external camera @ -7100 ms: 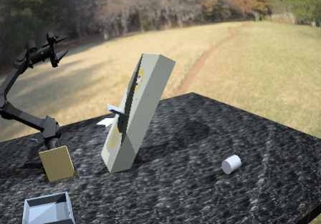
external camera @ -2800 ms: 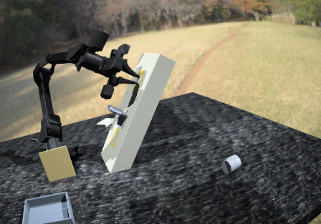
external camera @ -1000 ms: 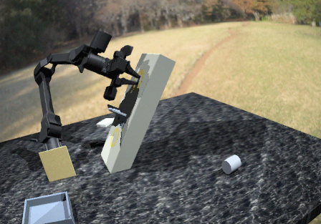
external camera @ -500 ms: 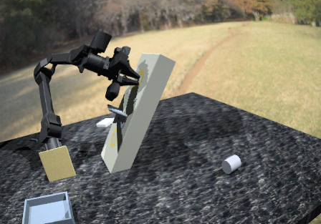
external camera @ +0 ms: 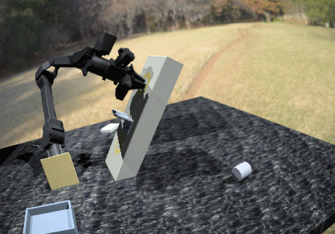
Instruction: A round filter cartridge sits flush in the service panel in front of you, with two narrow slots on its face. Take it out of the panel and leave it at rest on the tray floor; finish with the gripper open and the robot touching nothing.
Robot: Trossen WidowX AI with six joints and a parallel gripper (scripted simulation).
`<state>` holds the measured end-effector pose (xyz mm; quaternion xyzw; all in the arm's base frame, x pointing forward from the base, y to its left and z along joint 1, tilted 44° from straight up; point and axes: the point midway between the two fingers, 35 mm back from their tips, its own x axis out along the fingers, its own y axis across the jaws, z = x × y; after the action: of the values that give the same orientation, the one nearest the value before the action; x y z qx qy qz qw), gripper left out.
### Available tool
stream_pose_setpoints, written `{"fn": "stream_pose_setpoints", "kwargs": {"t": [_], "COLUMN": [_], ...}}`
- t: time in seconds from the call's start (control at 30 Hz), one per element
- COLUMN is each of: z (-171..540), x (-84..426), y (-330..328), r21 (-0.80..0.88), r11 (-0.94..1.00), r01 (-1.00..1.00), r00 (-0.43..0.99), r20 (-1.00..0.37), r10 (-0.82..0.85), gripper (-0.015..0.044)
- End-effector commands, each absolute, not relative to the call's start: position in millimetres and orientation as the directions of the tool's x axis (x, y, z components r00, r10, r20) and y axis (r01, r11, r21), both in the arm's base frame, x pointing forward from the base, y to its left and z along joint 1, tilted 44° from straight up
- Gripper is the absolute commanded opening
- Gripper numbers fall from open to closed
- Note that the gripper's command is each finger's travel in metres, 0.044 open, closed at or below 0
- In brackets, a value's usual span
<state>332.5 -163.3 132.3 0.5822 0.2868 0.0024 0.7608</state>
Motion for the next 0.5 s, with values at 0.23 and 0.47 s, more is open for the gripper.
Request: {"fn": "stream_pose_setpoints", "kwargs": {"t": [0.23,0.47], "z": [129.7,129.9], "x": [337.4,337.2], "y": [-160.2,-160.3], "r21": [0.753,0.614], "r11": [0.642,0.79], "r01": [0.141,0.006], "r00": [0.83,0.83], "r20": [-0.443,-0.443], "r10": [0.338,0.338], "gripper": [0.0,0.0]}}
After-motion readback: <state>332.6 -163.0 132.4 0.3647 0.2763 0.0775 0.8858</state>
